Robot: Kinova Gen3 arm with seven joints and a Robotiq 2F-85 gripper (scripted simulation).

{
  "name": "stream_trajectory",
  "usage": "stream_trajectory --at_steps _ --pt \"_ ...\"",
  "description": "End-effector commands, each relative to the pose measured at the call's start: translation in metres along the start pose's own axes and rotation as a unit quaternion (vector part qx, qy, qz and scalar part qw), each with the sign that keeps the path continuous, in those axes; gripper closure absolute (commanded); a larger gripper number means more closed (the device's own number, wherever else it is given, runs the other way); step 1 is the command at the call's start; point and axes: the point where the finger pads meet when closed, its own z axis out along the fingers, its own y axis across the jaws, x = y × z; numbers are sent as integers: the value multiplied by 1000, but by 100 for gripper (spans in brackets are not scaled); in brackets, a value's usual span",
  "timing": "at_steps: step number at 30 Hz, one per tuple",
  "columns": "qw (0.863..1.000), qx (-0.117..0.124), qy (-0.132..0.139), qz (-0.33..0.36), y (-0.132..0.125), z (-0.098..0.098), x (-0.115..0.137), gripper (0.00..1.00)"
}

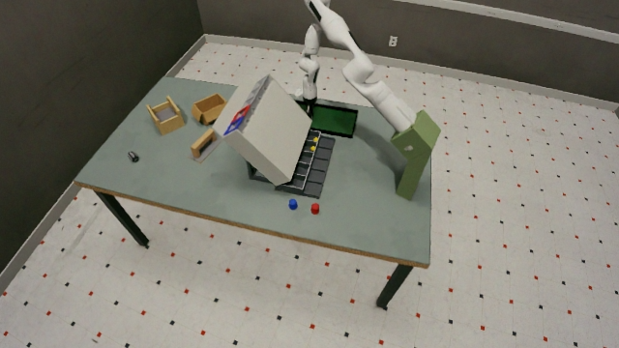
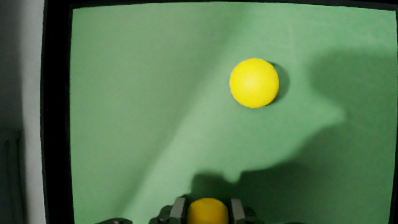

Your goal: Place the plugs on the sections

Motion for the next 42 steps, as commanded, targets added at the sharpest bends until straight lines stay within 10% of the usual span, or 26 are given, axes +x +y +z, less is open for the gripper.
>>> stream_trajectory --at_steps 1,7,8,18,41,42 --pt "1000 0 0 0 0 0 0 100" --pt "1000 0 0 0 0 0 0 100" --pt "1000 0 0 0 -2 -70 -3 100" --pt "1000 0 0 0 -4 -133 -7 100" --pt "1000 -21 6 1 -3 -134 -7 100" --pt "1000 -19 7 1 -6 -169 -67 100"
